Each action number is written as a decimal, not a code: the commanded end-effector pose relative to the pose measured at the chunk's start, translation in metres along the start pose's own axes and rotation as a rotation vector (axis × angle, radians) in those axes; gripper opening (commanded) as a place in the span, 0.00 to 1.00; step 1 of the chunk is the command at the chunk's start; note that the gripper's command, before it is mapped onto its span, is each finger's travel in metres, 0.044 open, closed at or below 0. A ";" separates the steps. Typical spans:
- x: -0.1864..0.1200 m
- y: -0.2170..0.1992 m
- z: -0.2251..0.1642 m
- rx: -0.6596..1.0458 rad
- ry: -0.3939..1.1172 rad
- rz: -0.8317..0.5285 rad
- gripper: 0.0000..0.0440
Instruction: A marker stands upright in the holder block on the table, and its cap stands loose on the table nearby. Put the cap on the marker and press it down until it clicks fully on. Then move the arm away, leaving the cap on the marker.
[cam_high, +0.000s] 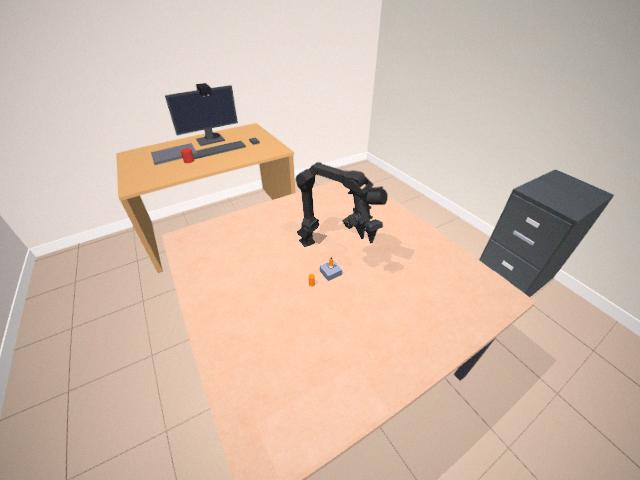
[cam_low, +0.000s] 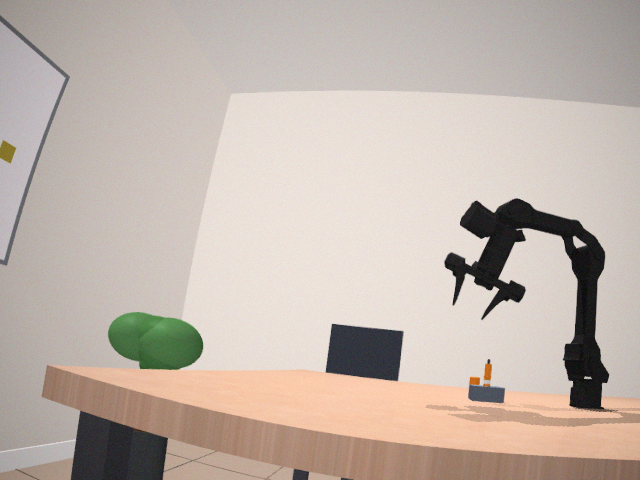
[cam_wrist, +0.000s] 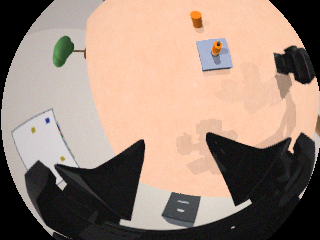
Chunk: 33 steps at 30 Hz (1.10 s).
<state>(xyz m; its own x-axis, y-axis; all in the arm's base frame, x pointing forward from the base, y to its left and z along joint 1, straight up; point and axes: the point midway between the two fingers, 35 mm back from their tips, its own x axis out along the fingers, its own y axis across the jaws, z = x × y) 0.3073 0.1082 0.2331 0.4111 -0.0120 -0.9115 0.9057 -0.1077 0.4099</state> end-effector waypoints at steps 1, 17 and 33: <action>-0.003 0.003 0.009 0.025 0.003 -0.007 0.75; 0.001 0.006 0.048 0.123 -0.023 -0.081 0.75; 0.009 0.006 0.083 0.207 -0.051 -0.152 0.75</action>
<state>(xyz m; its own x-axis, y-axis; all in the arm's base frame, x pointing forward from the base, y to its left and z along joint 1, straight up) 0.3062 0.0298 0.2268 0.2769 -0.0314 -0.9604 0.9134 -0.3017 0.2732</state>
